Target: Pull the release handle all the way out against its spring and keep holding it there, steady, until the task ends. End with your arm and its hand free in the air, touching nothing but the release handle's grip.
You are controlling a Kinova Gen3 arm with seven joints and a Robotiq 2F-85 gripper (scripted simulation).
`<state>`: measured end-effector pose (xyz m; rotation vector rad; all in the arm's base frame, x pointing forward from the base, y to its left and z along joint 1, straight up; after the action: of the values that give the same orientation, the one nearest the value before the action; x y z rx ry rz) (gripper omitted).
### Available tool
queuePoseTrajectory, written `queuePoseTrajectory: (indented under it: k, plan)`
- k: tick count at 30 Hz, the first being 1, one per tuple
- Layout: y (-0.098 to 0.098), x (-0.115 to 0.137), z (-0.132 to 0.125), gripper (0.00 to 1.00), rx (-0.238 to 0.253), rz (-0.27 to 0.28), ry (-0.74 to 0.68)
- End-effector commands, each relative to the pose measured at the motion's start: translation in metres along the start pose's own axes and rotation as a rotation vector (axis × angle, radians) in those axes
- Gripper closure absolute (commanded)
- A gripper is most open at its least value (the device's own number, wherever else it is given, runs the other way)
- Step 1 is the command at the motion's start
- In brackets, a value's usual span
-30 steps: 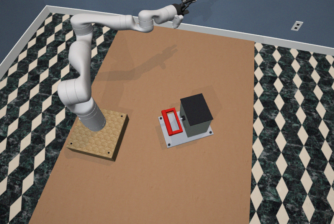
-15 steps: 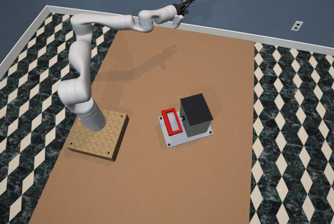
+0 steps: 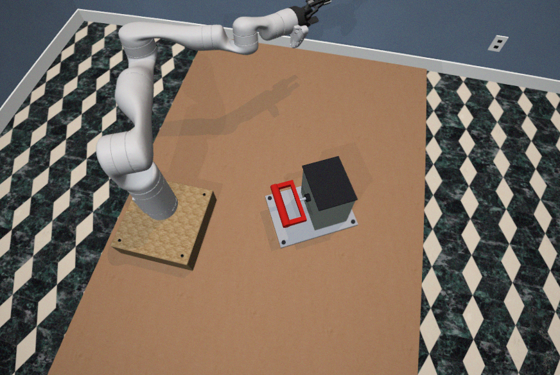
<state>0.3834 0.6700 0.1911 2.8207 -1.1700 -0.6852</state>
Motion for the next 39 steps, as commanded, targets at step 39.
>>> queuePoseTrajectory:
  k: [39]
  plan:
    - [0.005,0.168,-0.159,0.00,0.270,0.266,-0.418]
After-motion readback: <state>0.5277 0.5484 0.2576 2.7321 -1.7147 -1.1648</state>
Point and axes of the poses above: the point where the finger pads meet when closed, its own y axis back along the fingers, its own z axis across the jaws, x = y × z, the point moved 1 cm from there along y, back along the fingers, and after that the axes turned 3 degrees about -y, right-handed, at the moved point
